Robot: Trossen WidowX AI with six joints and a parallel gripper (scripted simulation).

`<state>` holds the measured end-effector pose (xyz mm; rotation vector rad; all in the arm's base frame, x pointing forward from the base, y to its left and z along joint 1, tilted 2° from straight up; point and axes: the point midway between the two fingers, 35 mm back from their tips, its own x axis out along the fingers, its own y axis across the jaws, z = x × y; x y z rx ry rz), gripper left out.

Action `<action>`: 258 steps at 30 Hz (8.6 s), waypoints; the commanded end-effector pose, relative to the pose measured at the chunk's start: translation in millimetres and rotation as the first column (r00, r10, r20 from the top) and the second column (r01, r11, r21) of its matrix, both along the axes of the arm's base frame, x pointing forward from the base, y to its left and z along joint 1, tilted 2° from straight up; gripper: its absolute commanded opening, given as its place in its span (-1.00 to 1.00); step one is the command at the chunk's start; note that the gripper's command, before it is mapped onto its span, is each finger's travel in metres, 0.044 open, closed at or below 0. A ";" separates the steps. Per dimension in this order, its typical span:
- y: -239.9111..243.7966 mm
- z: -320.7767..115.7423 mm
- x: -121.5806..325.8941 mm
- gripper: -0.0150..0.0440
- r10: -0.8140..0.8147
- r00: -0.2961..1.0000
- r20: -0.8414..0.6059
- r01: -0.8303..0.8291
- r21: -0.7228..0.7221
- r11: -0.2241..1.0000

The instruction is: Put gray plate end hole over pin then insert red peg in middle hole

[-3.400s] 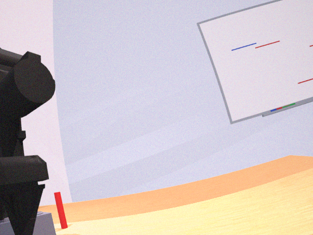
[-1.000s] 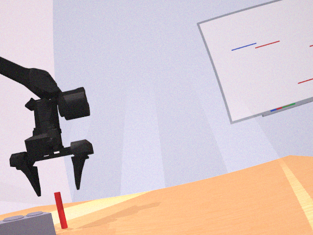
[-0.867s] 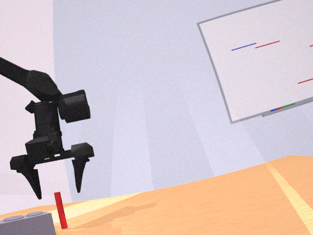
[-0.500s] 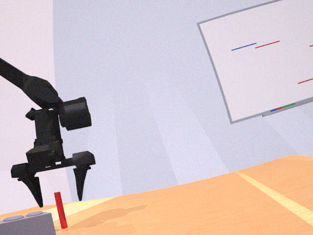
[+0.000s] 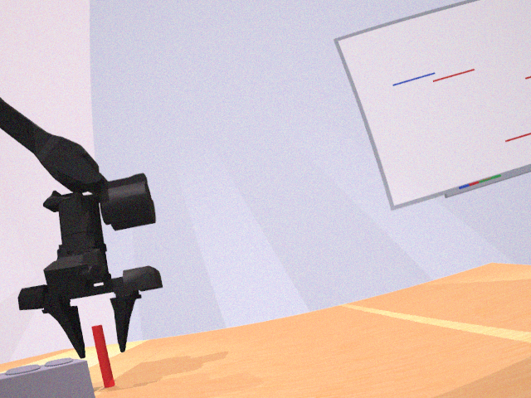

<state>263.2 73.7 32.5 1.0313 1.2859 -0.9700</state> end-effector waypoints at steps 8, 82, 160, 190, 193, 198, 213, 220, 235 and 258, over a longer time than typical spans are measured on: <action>-0.5 -0.7 -0.1 -0.40 0.006 1.000 0.000 -0.006 -0.004 1.000; -98.6 76.0 45.5 -0.49 0.005 1.000 0.001 -0.005 -0.010 1.000; -191.7 74.1 50.3 -0.49 0.001 1.000 0.005 -0.001 -0.022 1.000; -192.0 62.0 50.6 -0.49 0.004 1.000 0.006 -0.004 -0.023 1.000; -192.3 60.9 49.4 -0.49 0.004 1.000 0.006 -0.004 -0.023 1.000; -192.4 60.3 48.4 -0.49 0.004 1.000 0.006 -0.004 -0.023 1.000; -192.3 60.1 48.7 -0.49 0.001 1.000 0.007 0.000 -0.023 1.000; -192.3 60.1 48.7 0.02 0.001 1.000 0.007 0.000 -0.023 1.000; -192.3 63.2 48.6 0.02 0.004 1.000 0.005 -0.004 -0.021 1.000; -193.3 80.1 44.1 0.02 0.006 1.000 0.004 -0.006 -0.019 1.000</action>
